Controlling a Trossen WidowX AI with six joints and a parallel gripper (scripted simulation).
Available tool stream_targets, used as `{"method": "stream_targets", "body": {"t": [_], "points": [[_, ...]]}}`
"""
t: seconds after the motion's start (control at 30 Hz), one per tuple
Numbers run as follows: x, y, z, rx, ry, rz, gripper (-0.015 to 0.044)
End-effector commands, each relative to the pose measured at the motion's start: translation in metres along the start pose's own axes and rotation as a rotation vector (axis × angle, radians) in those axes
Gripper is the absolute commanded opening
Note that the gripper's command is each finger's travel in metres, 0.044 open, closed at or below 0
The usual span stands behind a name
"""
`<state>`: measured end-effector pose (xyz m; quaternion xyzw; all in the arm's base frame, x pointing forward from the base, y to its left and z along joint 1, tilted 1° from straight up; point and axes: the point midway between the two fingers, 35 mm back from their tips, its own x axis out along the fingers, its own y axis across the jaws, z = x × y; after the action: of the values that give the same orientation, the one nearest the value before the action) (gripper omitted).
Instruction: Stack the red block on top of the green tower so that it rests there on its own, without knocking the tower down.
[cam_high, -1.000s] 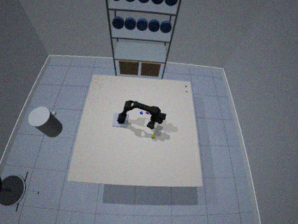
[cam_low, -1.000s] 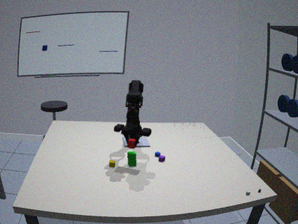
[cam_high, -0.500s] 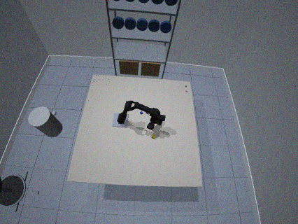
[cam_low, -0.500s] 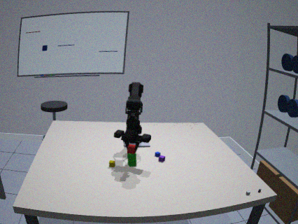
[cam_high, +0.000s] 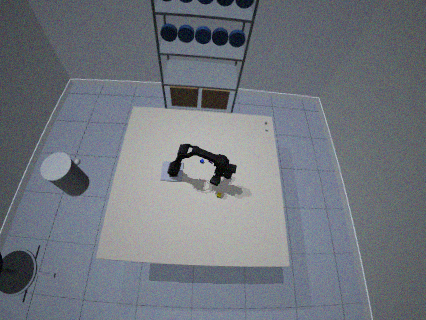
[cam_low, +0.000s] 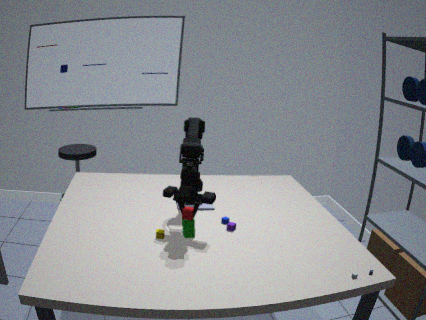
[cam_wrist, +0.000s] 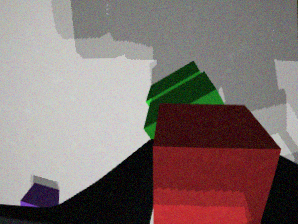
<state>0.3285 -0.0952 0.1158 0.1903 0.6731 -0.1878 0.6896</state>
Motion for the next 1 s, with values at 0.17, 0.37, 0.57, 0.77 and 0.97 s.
{"method": "stream_targets", "body": {"t": [0.17,0.37,0.57,0.77,0.97], "points": [[0.0009,0.0006,-0.0002,0.001,0.0,0.003,0.0],[-0.001,0.0006,-0.0001,0.001,0.0,0.003,0.0],[-0.0001,-0.0002,-0.0008,0.0,0.004,-0.001,0.0105],[-0.0001,-0.0002,-0.0008,0.0,0.004,-0.001,0.0263],[-0.0001,-0.0002,-0.0008,0.0,0.004,-0.001,0.042]]}}
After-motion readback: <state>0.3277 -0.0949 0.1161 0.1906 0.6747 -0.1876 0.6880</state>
